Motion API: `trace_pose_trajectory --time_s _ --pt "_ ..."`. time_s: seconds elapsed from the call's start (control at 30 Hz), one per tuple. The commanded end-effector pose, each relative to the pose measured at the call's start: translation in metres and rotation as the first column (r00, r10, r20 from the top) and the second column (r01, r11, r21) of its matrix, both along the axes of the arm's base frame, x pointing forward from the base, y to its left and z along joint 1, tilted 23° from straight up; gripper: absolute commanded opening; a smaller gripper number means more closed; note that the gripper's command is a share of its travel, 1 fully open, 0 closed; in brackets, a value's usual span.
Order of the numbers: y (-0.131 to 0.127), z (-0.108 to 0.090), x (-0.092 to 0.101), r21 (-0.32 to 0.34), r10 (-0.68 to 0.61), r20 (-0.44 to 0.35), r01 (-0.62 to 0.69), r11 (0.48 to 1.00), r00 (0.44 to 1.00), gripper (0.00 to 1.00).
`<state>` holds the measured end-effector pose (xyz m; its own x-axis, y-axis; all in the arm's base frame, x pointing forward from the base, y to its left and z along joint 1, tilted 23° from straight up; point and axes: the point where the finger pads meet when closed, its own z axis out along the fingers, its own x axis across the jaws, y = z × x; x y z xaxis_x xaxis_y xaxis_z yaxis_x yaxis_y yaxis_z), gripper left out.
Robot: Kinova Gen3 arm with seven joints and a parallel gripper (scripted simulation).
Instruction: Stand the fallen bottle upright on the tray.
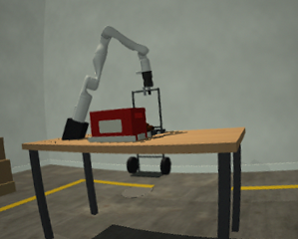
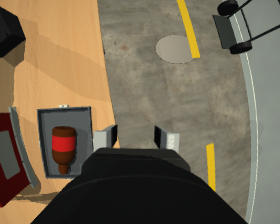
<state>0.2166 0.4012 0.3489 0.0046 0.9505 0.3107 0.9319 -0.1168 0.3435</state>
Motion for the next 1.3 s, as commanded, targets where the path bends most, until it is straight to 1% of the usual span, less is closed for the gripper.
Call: trace_pose_trajectory --time_s 0.0,0.2,0.23,0.63,0.67,1.03,1.07,1.27 --pt "-0.005 -0.001 0.009 0.003 -0.001 -0.003 0.001 1.000 1.000 1.00" --pt "-0.006 -0.001 0.008 -0.001 -0.002 -0.005 0.002 1.000 1.000 1.00" --pt "-0.019 -0.004 0.030 0.000 -0.012 -0.002 0.012 1.000 1.000 1.00" --pt "-0.020 -0.004 0.029 -0.004 -0.013 -0.004 0.013 1.000 1.000 1.00" --pt "-0.034 -0.007 0.048 -0.004 -0.023 -0.002 0.023 1.000 1.000 1.00" --pt "-0.036 -0.008 0.048 -0.010 -0.024 -0.005 0.024 1.000 1.000 1.00" --pt "-0.048 -0.011 0.066 -0.008 -0.032 -0.002 0.032 0.999 0.999 1.00" --pt "-0.051 -0.012 0.064 -0.017 -0.034 -0.008 0.034 0.999 0.999 1.00"
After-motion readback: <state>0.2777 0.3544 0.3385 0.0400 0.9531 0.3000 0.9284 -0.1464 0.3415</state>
